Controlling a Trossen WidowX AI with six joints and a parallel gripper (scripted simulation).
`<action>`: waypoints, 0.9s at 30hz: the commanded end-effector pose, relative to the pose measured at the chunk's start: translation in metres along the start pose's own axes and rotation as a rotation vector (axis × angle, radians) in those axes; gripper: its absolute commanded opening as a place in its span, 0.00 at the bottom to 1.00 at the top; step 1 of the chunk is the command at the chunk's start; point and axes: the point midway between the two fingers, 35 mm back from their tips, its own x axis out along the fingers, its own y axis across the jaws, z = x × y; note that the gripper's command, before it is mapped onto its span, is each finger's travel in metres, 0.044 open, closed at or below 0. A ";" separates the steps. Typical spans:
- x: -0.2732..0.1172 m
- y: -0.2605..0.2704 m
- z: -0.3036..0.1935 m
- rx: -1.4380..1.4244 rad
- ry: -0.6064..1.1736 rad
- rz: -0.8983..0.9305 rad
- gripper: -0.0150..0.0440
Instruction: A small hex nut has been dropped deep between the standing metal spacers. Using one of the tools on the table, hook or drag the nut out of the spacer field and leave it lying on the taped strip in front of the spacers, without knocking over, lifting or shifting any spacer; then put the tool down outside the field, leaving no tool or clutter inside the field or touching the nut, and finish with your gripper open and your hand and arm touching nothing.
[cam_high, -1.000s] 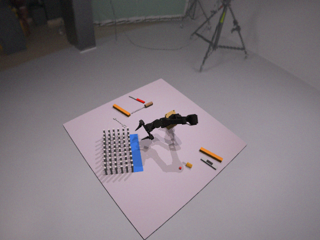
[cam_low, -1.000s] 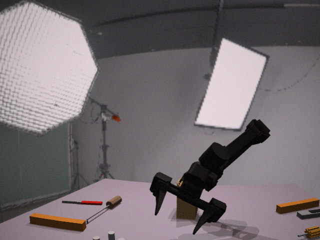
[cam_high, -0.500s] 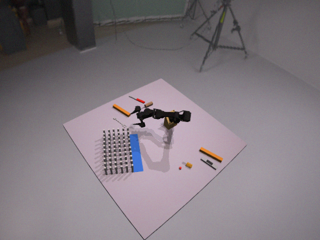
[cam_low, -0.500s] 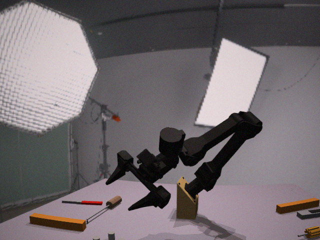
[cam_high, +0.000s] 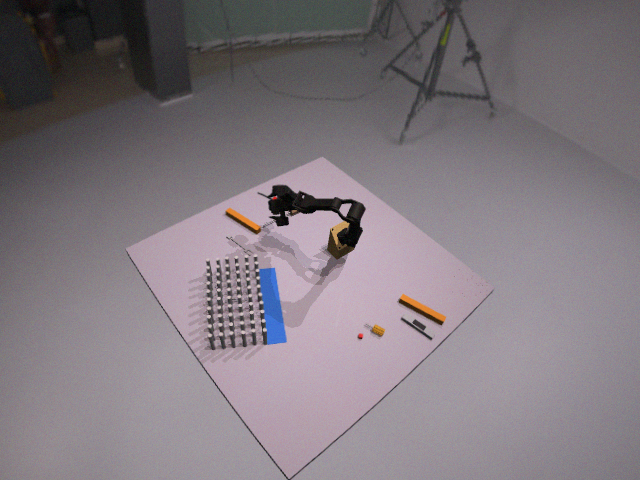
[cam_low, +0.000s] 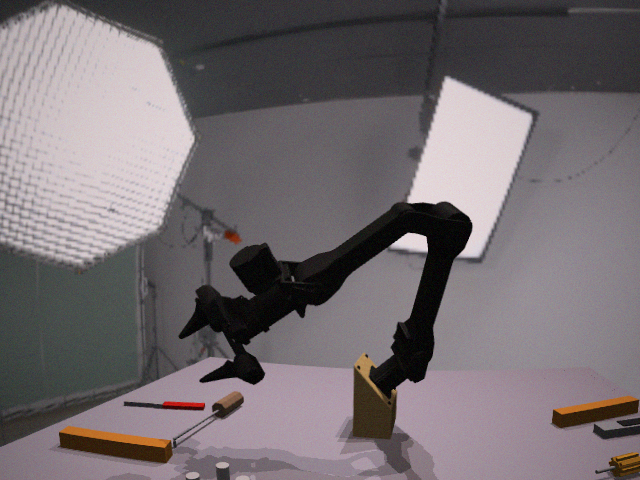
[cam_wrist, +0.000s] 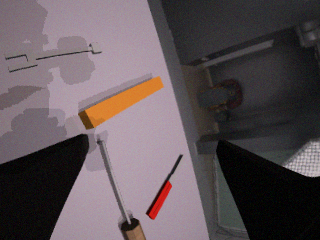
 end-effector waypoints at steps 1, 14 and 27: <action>0.014 -0.031 -0.050 -0.045 0.141 0.025 1.00; 0.031 -0.044 -0.227 -0.216 0.403 0.450 1.00; 0.031 -0.047 -0.231 -0.216 0.403 0.450 1.00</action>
